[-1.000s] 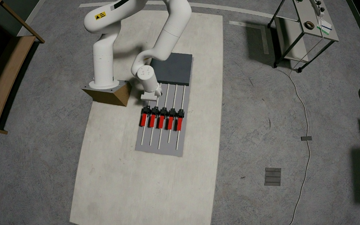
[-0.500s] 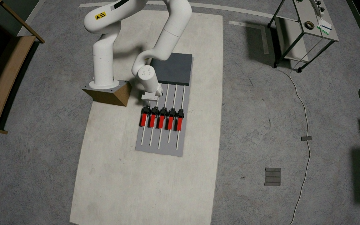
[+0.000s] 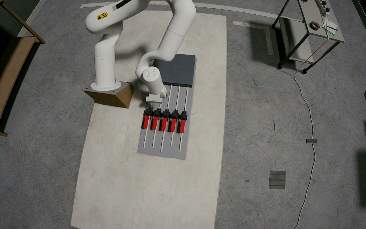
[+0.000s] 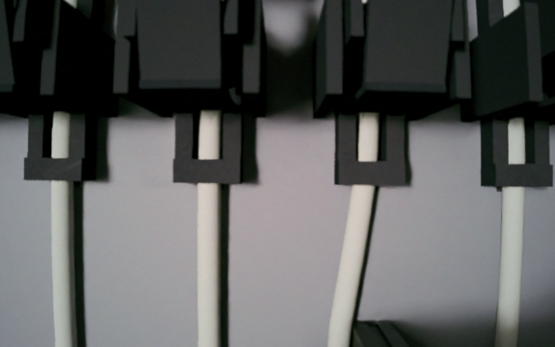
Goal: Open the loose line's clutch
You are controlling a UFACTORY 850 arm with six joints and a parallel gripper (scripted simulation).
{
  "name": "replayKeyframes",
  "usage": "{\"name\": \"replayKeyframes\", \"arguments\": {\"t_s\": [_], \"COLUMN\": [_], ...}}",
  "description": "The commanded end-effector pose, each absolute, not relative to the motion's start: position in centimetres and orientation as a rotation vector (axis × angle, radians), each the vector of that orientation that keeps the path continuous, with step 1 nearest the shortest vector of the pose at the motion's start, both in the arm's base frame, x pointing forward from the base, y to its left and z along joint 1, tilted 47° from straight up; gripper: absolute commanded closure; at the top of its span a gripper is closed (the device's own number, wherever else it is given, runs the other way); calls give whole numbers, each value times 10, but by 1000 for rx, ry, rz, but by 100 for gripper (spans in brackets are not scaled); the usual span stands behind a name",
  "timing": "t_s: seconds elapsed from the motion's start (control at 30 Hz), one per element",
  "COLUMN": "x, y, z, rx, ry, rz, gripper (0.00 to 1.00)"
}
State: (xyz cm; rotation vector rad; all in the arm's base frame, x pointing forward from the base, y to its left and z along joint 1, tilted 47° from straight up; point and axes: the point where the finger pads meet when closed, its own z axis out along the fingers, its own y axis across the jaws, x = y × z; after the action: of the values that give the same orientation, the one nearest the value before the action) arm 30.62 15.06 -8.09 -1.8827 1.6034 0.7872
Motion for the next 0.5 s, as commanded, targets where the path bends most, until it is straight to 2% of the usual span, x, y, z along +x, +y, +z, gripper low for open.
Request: {"name": "replayKeyframes", "arguments": {"t_s": [0.0, 0.47], "x": [312, 324], "y": [151, 153], "z": [-81, -80], "rx": [-1882, -1882], "ry": [1603, 1603], "rz": [786, 786], "gripper": [100, 100]}}
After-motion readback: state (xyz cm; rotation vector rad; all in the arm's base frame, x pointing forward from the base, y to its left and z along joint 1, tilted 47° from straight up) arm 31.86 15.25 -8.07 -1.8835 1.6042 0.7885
